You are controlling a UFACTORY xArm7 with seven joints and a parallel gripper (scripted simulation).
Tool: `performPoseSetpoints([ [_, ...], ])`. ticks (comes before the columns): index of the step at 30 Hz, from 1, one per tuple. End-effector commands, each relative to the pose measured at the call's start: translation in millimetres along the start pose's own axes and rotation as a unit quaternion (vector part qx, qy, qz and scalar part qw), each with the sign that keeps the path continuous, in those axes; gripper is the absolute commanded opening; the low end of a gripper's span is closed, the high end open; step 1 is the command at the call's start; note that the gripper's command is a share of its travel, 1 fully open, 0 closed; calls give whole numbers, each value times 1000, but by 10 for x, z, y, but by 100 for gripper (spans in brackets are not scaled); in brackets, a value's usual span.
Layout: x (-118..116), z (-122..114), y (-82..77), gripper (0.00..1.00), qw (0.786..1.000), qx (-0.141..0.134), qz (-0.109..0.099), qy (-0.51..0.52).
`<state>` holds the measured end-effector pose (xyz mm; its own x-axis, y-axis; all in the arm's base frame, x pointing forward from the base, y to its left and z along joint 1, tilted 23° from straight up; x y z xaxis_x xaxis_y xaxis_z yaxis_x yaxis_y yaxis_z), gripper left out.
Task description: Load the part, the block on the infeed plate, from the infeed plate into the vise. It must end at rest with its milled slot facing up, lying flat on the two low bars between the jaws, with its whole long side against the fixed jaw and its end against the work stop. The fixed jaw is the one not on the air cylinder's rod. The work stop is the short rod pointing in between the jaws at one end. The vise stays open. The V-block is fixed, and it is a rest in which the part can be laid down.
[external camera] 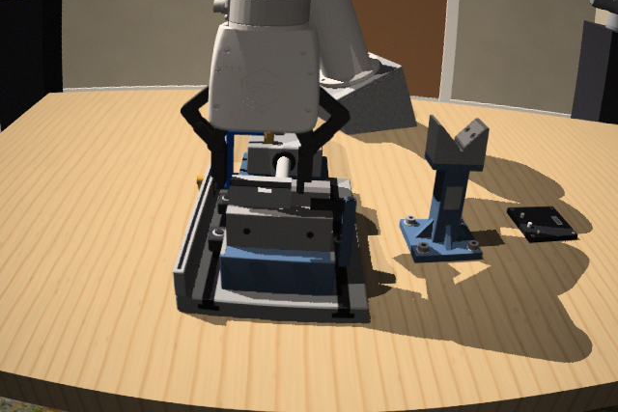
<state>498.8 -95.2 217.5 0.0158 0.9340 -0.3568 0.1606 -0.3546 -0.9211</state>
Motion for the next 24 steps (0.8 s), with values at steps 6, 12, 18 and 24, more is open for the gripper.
performPoseSetpoints([
  [6, 0, -10, -243, 81, 1000, -2, 0, 0],
  [12, 0, -10, -422, 81, 1000, -2, 0, 0],
  [18, 0, -9, -519, 81, 1000, -2, 0, 0],
  [24, 0, -9, -609, 81, 1000, -2, 0, 0],
])
Point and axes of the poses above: the point where the finger pads meet when closed, its own y axis out along the fingers, its own x axis across the jaws, z = x × y, the point moved 6 cm from there along -y, back along the fingers, and after that the axes turned 4 degrees about -y, right-handed, at the moved point
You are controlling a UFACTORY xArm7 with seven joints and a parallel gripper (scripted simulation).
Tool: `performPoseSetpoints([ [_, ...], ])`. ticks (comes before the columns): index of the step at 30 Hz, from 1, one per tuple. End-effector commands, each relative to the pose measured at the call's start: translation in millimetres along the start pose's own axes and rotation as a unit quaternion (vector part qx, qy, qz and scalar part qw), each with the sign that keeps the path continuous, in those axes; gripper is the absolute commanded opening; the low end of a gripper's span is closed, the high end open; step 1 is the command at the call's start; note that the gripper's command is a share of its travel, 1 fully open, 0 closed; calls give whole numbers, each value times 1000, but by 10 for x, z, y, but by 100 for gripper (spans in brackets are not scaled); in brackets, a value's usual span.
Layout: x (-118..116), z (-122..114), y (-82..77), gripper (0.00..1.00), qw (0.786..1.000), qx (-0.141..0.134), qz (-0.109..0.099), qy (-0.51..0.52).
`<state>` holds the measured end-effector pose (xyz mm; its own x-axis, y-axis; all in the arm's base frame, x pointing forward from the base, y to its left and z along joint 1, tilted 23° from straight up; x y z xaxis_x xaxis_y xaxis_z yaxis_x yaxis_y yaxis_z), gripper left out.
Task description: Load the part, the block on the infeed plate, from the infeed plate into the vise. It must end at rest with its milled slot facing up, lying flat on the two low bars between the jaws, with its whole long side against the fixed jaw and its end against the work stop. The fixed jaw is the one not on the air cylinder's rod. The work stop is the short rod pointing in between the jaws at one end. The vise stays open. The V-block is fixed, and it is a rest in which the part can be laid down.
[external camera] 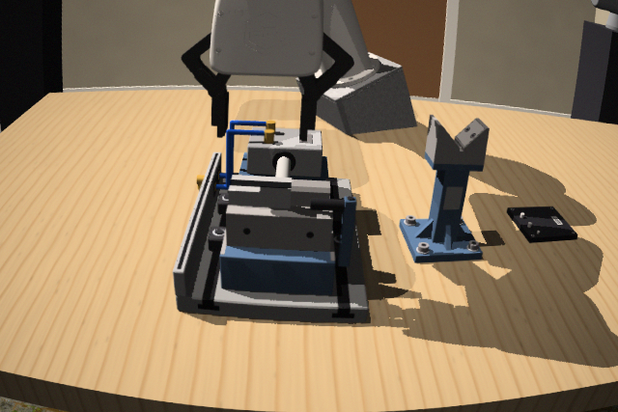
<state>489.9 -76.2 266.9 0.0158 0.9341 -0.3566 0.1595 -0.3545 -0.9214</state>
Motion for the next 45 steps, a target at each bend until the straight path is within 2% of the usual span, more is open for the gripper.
performPoseSetpoints([
  [1, 0, -12, -80, 81, 1000, -3, 0, 0],
  [7, 1, -12, -94, 81, 1000, -3, 0, 0],
  [8, 1, -12, -94, 0, 1000, -3, 0, 0],
  [45, -33, -12, -93, 0, 1000, -3, 0, 0],
])
Point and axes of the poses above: the point where the finger pads meet when closed, its own y axis out along the fingers, its own x axis across the jaws, z = x × y, the point moved 6 cm from there along -y, back along the fingers, and after that the axes turned 4 degrees about -y, right-handed, at the moved point
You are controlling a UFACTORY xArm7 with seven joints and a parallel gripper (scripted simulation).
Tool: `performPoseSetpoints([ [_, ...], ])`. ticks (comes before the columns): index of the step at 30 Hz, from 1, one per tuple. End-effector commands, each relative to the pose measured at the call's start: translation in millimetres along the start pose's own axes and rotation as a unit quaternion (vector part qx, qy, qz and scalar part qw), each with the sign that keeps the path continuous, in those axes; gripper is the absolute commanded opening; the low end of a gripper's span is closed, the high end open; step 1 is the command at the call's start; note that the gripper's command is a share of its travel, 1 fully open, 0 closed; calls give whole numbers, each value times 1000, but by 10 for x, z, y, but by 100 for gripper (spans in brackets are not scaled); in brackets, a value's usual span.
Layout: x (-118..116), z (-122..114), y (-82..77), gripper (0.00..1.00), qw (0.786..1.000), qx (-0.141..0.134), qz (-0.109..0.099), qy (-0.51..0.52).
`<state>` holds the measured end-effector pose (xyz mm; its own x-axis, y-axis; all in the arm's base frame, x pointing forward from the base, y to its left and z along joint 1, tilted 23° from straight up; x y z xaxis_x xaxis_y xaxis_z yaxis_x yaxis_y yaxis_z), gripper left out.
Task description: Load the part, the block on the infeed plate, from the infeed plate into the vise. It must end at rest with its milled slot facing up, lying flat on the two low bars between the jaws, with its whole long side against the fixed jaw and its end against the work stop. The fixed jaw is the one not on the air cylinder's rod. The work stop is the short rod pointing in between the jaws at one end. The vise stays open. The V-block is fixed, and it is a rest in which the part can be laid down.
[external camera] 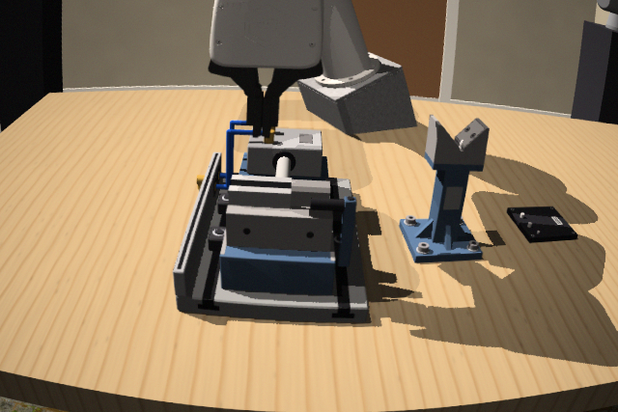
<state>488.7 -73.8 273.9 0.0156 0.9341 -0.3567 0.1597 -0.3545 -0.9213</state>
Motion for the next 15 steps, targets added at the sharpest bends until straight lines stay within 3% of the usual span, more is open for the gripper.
performPoseSetpoints([
  [1, -90, -9, -16, 0, 1000, -2, 0, 0],
  [6, -439, 15, -13, 0, 1000, -3, 1, 0],
  [15, -445, 16, -13, 0, 1000, -3, 1, 0],
])
Point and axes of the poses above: the point where the finger pads meet when closed, its own y axis out along the fingers, its own x axis across the jaws, z = x × y, the point moved 6 cm from there along -y, back along the fingers, and after that the axes turned 4 degrees about -y, right-handed, at the moved point
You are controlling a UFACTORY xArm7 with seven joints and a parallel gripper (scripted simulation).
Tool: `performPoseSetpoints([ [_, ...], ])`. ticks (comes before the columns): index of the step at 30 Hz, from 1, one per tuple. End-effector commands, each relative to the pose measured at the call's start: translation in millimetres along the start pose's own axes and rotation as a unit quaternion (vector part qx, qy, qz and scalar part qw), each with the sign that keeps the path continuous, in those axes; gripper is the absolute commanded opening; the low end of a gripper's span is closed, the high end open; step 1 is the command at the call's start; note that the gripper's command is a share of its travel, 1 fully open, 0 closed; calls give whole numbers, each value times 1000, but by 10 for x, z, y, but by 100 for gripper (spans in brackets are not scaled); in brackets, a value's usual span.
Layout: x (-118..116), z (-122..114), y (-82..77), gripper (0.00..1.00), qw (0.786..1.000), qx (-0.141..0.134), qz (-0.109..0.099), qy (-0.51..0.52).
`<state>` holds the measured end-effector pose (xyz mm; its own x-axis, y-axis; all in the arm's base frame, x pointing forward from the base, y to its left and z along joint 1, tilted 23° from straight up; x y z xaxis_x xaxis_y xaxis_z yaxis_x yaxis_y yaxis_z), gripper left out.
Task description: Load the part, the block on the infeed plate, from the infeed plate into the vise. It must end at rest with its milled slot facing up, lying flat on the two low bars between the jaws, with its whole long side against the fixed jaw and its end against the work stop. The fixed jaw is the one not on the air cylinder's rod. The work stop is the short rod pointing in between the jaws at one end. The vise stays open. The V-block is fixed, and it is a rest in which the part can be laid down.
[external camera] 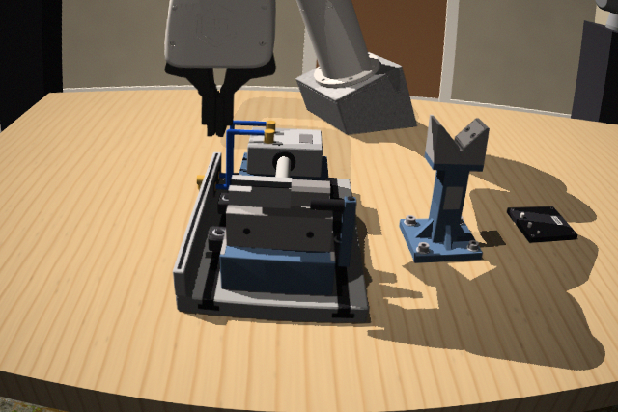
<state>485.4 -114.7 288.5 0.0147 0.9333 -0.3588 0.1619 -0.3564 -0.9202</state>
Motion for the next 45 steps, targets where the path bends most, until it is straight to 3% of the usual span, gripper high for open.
performPoseSetpoints([
  [1, -10, -12, -19, 0, 1000, -2, 0, 0],
  [35, -10, -12, -11, 0, 1000, -2, 0, 0],
  [45, -13, -12, 62, 0, 1000, -1, -1, 0],
])
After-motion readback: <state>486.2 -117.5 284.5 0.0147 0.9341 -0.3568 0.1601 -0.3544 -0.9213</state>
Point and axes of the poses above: the point where the finger pads meet when closed, its own y axis out along the fingers, its own x axis across the jaws, z = x × y, the point moved 6 cm from there along -y, back along the fingers, and after that the axes turned 4 degrees about -y, right-handed, at the moved point
